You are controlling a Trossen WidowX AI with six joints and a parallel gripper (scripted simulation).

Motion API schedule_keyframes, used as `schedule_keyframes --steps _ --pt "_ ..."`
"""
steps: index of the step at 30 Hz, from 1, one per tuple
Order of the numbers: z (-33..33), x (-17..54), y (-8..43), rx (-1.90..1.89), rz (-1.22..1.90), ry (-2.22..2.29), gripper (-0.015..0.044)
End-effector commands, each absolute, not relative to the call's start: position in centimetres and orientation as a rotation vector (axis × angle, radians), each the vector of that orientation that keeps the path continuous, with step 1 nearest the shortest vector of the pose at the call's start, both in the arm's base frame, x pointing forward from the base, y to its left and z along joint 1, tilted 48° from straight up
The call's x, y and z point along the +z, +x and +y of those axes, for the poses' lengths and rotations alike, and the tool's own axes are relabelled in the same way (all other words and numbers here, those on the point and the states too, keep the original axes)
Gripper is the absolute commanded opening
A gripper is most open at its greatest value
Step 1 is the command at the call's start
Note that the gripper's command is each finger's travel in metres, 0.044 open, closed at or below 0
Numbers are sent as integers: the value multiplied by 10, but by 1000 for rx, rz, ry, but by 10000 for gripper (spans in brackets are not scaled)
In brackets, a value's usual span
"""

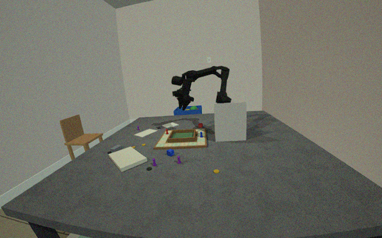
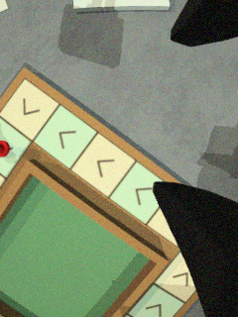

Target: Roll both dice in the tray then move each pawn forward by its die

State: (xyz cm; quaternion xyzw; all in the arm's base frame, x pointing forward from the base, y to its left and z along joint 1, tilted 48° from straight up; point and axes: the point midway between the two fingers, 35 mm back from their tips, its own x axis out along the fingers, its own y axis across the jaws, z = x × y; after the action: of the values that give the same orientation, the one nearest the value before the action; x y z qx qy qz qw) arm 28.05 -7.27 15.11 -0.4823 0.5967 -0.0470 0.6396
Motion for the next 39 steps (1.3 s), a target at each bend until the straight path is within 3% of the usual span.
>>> schedule_keyframes --steps 1,8,39 --pt "-118 152 245 -369 1390 -872 275" --pt "-172 146 173 -803 1375 -504 275" --pt "-211 109 170 -809 1374 -502 275"
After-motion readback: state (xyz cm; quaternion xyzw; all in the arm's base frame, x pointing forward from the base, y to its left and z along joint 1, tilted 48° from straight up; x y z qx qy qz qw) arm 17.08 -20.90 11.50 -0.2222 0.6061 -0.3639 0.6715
